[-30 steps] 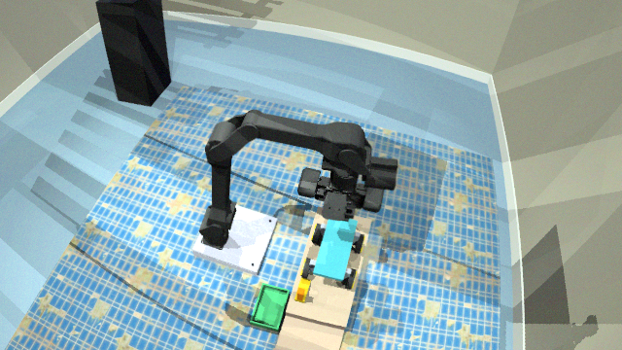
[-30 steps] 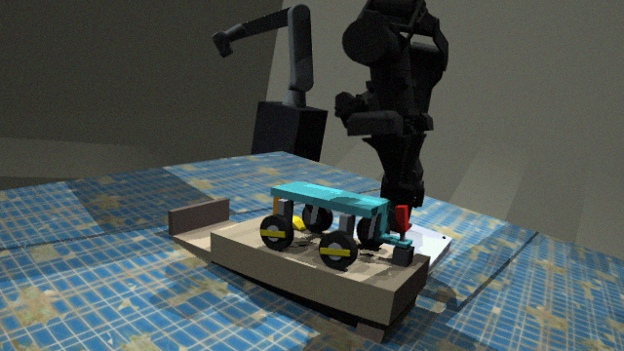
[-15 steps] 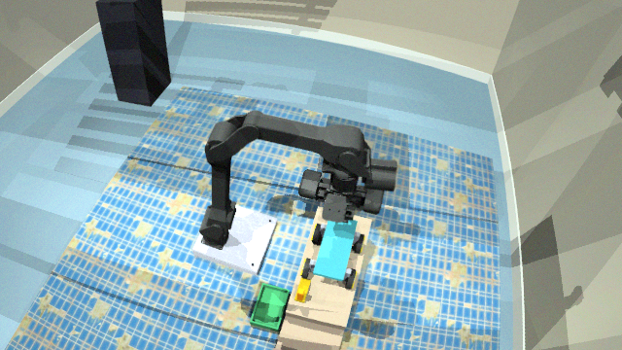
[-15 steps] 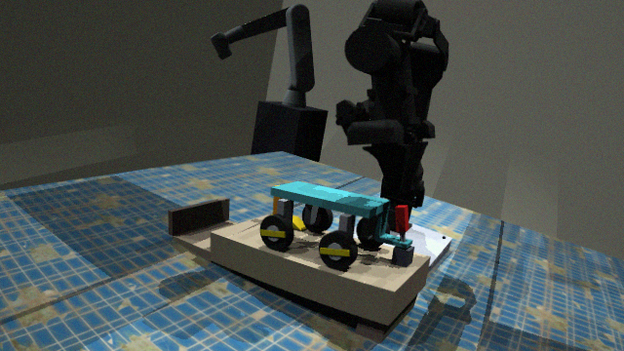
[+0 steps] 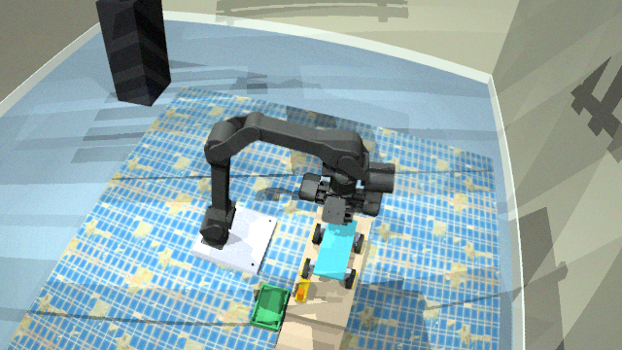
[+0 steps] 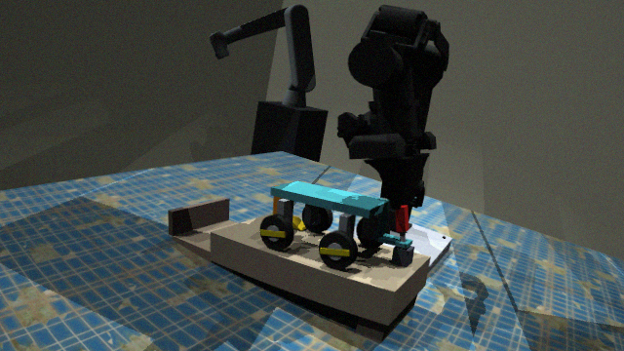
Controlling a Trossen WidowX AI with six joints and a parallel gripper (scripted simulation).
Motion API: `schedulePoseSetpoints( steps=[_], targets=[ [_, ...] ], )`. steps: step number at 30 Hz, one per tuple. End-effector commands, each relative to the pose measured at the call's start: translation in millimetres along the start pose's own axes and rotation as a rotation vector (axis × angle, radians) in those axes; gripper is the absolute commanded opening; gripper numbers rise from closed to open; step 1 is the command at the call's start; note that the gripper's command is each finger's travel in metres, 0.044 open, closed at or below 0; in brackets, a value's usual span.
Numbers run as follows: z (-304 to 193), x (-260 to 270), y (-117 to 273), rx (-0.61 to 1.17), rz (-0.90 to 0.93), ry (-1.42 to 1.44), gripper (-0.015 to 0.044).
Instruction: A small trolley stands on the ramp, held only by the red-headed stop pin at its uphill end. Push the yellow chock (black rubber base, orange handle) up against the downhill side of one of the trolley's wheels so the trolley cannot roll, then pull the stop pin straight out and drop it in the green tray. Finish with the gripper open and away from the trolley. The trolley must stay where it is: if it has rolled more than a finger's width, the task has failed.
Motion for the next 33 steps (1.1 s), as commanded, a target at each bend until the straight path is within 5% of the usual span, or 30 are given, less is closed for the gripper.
schedulePoseSetpoints(
  steps=[1,27,33],
  targets=[
    [0,-1,-5,0.0,-0.006,-0.006,0.019],
    [0,-2,-41,0.001,-0.006,-0.006,0.019],
    [-1,0,-38,0.005,-0.002,0.0,0.0072]
  ],
)
Point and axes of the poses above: the point midway between the two fingers, 35 mm back from their tips, its own y axis back along the fingers, its own x axis across the jaws, z = x × y, the point moved 1 cm from there along y, back along the fingers, and after that the axes turned 11 degrees about y, right-handed, at the moved point
